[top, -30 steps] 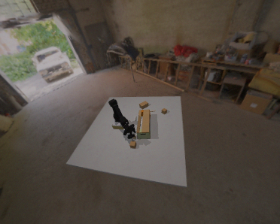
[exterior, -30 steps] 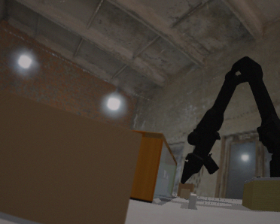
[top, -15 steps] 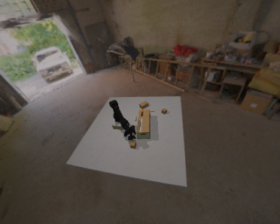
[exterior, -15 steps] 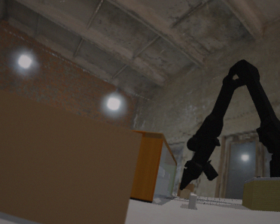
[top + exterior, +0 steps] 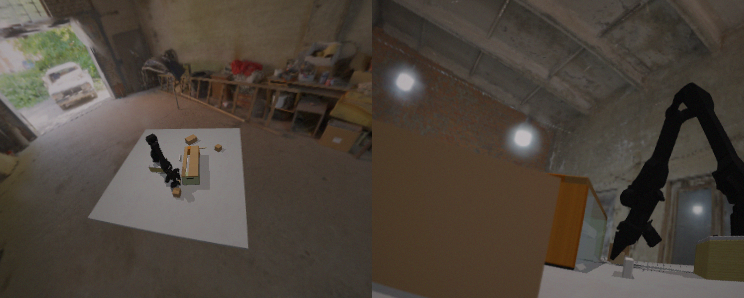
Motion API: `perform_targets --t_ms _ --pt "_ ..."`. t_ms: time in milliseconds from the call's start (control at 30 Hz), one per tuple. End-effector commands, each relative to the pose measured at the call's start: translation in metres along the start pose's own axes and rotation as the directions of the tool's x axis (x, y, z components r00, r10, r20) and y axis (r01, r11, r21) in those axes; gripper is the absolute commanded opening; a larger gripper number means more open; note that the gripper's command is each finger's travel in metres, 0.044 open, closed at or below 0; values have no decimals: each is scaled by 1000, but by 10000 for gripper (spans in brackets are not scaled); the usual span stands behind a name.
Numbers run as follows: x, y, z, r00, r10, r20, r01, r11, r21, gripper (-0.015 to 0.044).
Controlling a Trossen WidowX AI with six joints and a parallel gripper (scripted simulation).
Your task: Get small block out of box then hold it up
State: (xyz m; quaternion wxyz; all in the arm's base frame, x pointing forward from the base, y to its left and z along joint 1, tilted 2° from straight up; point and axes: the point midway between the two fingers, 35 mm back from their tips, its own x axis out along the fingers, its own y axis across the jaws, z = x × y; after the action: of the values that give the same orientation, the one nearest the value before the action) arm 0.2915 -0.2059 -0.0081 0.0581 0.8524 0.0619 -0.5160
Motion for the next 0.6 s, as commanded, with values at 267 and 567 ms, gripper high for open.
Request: perform_targets --t_ms 267,567 --pt "-8 1 -4 1000 1 0 -1 1000 2 0" --pt "-56 1 -26 1000 1 -1 -1 1000 0 0"
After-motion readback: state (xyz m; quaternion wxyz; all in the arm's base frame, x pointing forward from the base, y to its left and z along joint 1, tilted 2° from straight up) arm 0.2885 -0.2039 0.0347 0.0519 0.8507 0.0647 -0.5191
